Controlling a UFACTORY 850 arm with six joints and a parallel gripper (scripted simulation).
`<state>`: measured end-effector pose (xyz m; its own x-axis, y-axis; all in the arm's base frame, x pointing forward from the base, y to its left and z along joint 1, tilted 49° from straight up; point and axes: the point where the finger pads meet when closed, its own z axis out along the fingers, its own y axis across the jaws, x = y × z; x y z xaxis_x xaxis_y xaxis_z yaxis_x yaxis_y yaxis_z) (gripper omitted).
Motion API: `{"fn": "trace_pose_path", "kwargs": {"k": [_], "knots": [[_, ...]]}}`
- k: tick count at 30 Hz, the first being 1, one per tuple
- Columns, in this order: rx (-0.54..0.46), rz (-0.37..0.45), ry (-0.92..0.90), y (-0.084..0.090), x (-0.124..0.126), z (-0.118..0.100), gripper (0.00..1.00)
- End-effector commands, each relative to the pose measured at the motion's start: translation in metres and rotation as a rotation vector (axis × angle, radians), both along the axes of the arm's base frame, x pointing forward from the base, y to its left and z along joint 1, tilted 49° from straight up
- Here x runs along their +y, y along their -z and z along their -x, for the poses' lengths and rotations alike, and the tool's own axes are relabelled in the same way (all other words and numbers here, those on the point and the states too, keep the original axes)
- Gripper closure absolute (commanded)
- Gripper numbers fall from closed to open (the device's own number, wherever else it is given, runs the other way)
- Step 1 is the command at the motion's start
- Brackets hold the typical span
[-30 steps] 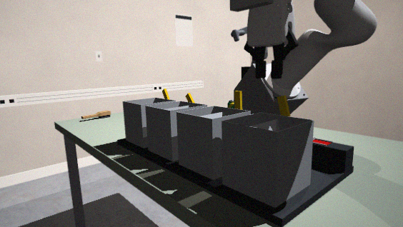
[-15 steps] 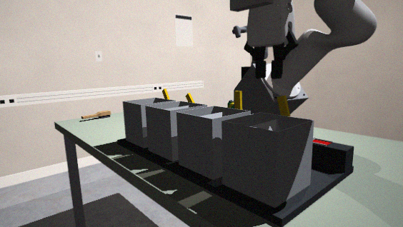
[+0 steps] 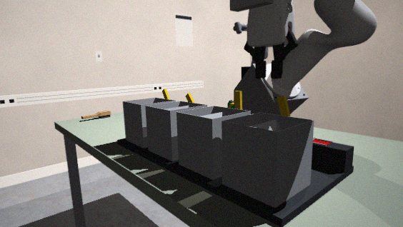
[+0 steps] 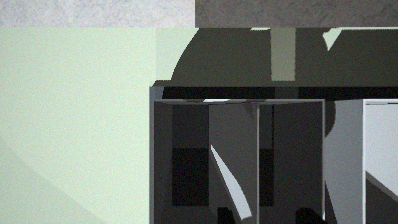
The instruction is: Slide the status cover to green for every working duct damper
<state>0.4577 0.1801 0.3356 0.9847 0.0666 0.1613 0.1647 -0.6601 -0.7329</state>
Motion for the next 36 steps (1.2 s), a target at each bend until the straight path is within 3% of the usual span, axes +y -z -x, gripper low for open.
{"fn": "trace_pose_path", "kwargs": {"k": [1, 25, 29, 36], "knots": [[-0.002, 0.000, 0.001, -0.001, 0.000, -0.001, 0.61], [-0.001, -0.002, 0.000, 0.000, 0.000, 0.000, 0.61], [0.007, -0.095, -0.018, 0.026, -0.007, 0.036, 0.61], [0.014, -0.205, -0.035, 0.055, -0.015, 0.077, 0.61]]}}
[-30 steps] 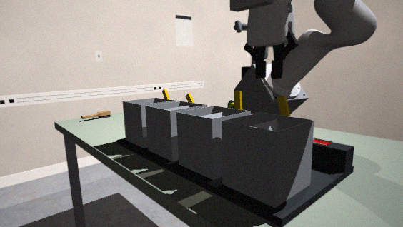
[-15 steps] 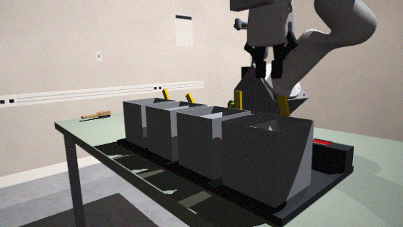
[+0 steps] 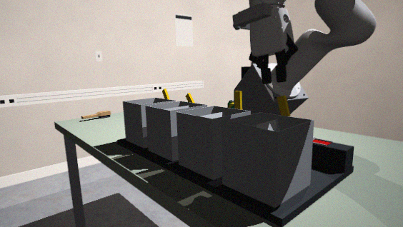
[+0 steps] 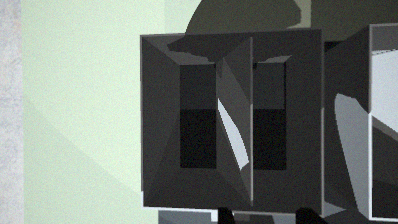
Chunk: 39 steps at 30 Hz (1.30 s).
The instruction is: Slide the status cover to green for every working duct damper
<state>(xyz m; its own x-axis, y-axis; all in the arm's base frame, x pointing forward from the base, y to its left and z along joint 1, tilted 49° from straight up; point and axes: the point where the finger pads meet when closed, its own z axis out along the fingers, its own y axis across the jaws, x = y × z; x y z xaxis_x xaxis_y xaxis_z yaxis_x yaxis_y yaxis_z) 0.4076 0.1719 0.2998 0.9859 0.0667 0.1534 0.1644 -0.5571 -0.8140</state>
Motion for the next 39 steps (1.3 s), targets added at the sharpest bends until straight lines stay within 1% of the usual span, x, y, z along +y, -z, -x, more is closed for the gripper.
{"fn": "trace_pose_path", "kwargs": {"k": [1, 3, 5, 7, 27, 39], "knots": [[-0.001, -0.093, -0.017, 0.024, -0.008, 0.033, 0.61], [0.001, -0.128, -0.022, 0.032, -0.010, 0.046, 0.61], [0.001, -0.128, -0.022, 0.032, -0.010, 0.046, 0.61], [0.001, -0.145, -0.023, 0.036, -0.011, 0.052, 0.61], [0.001, -0.146, -0.023, 0.036, -0.011, 0.052, 0.61], [0.001, -0.146, -0.023, 0.040, -0.003, 0.052, 0.61]]}}
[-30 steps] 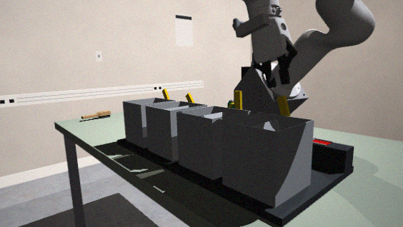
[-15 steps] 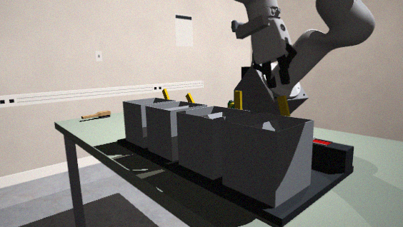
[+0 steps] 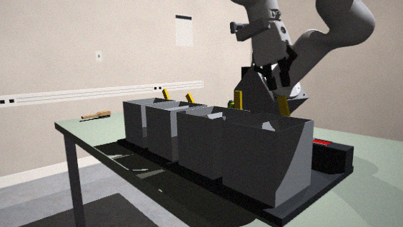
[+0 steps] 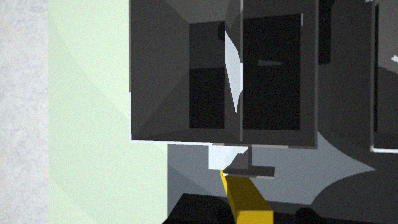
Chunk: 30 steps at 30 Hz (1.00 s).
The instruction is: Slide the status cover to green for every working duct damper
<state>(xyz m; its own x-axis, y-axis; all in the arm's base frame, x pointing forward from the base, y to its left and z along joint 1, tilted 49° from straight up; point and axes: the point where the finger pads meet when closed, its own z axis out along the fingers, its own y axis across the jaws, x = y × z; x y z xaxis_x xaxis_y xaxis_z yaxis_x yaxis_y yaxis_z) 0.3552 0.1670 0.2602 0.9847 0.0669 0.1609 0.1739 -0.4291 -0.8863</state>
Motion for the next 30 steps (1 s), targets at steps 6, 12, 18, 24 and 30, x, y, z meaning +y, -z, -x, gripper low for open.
{"fn": "trace_pose_path", "kwargs": {"k": [6, 12, 18, 24, 30], "knots": [[-0.001, 0.000, 0.001, 0.005, 0.011, -0.001, 0.61], [-0.001, 0.000, 0.001, 0.011, 0.023, -0.001, 0.61], [-0.001, 0.000, 0.001, 0.015, 0.032, -0.001, 0.61], [-0.001, 0.000, 0.001, 0.021, 0.044, -0.001, 0.61], [-0.001, 0.000, 0.001, 0.026, 0.055, -0.001, 0.61]]}}
